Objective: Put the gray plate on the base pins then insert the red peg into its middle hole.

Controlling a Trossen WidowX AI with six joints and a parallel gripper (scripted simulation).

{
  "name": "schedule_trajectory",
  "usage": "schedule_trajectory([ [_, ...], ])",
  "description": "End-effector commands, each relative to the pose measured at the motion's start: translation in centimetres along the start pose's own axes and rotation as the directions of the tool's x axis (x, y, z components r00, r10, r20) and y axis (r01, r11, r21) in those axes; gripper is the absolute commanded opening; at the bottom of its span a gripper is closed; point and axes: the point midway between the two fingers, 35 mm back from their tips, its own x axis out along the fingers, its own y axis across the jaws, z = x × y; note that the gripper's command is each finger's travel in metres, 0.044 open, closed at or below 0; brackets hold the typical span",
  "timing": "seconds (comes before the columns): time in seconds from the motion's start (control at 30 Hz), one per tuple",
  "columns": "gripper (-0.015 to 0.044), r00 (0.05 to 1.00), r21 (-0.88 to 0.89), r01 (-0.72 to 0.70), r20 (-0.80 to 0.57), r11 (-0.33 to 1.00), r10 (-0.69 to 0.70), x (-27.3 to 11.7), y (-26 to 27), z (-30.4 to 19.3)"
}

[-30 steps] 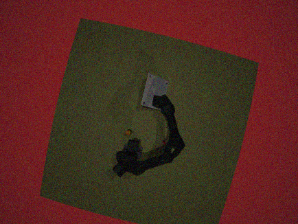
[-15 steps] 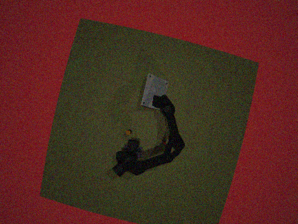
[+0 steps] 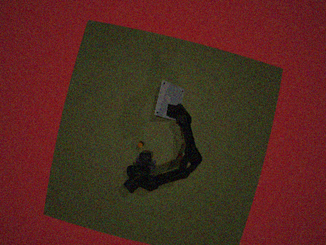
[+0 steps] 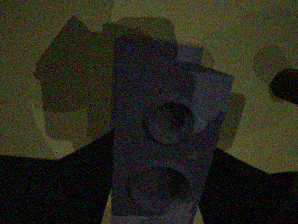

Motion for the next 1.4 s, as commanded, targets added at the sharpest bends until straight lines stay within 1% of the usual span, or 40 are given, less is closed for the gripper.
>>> schedule_trajectory([
  [0.0,0.0000,1.000,0.011,0.002,-0.004,1.000,-0.002,0.7,-0.2,0.0],
  [0.6,0.0000,1.000,0.011,0.001,-0.005,1.000,-0.001,3.1,-0.2,0.0],
  [0.83,0.0000,1.000,0.002,0.004,-0.003,1.000,-0.004,2.6,-0.1,-0.1],
  [1.37,0.0420,1.000,0.002,0.004,-0.003,1.000,-0.004,2.6,-0.1,-0.1],
])
